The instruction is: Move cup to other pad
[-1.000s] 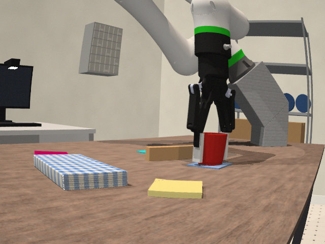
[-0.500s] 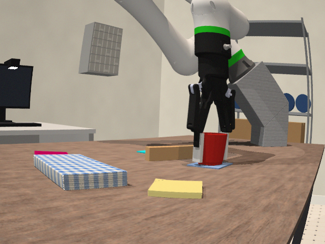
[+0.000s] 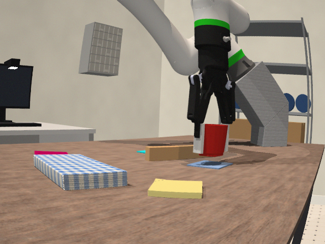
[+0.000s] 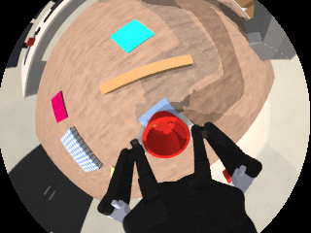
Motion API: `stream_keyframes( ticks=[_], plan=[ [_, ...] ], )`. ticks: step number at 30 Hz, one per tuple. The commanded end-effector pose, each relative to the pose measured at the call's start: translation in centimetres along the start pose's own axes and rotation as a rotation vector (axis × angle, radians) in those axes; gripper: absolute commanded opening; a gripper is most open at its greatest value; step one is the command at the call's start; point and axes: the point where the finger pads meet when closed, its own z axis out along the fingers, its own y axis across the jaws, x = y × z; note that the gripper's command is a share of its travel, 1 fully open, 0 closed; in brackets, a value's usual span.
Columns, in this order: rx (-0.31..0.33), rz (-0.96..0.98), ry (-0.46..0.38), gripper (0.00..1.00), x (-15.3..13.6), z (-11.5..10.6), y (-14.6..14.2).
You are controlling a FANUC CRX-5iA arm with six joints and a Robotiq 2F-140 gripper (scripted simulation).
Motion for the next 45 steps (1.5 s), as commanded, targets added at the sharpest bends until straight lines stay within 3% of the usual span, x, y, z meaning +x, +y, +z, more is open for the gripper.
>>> stream_keyframes(
  ticks=[1,14,45],
  plan=[
    [0.000,0.000,0.000,0.49,0.0,-0.7,0.0],
    [0.000,0.000,0.000,0.49,0.0,-3.5,0.0],
    [0.000,0.000,0.000,0.49,1.2,-3.5,0.0]
  ],
)
